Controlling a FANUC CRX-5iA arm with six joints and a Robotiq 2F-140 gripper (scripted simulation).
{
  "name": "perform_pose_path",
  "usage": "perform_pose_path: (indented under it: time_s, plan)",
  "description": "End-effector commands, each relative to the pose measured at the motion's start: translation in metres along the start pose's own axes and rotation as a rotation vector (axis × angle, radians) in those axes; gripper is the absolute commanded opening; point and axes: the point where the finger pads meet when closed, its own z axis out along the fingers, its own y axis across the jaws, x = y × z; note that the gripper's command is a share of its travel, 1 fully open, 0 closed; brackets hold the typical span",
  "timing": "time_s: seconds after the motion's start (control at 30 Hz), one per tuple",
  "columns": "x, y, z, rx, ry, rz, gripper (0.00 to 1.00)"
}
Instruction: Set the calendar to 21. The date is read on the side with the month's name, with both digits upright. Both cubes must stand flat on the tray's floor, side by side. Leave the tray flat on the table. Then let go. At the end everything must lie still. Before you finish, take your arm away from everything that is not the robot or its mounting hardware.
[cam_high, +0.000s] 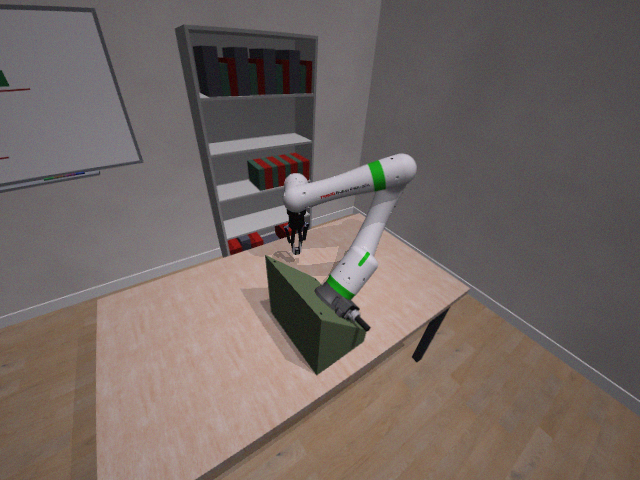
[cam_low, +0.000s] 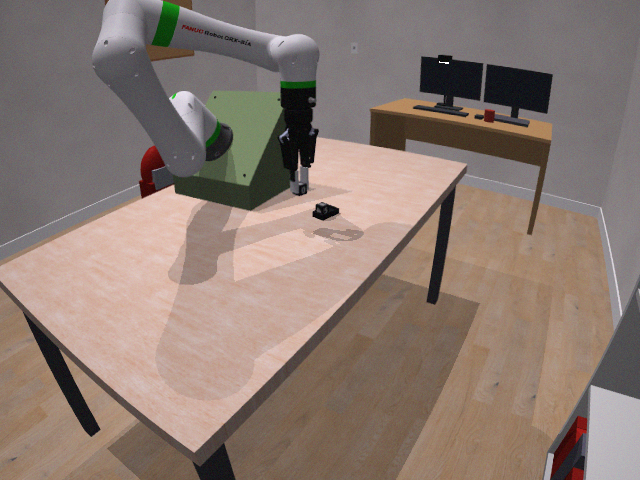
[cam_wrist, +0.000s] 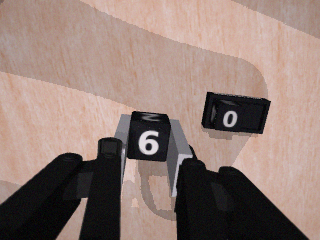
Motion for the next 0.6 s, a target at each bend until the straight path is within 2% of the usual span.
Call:
perform_pose_path:
  time_s: [0.0, 0.33, 0.57]
  plan:
    - [0.000, 0.000, 0.000, 0.000, -0.001, 0.000, 0.16]
    - [0.000, 0.000, 0.001, 0.000, -0.001, 0.001, 0.16]
    - [0.000, 0.000, 0.018, 0.000, -0.001, 0.001, 0.16]
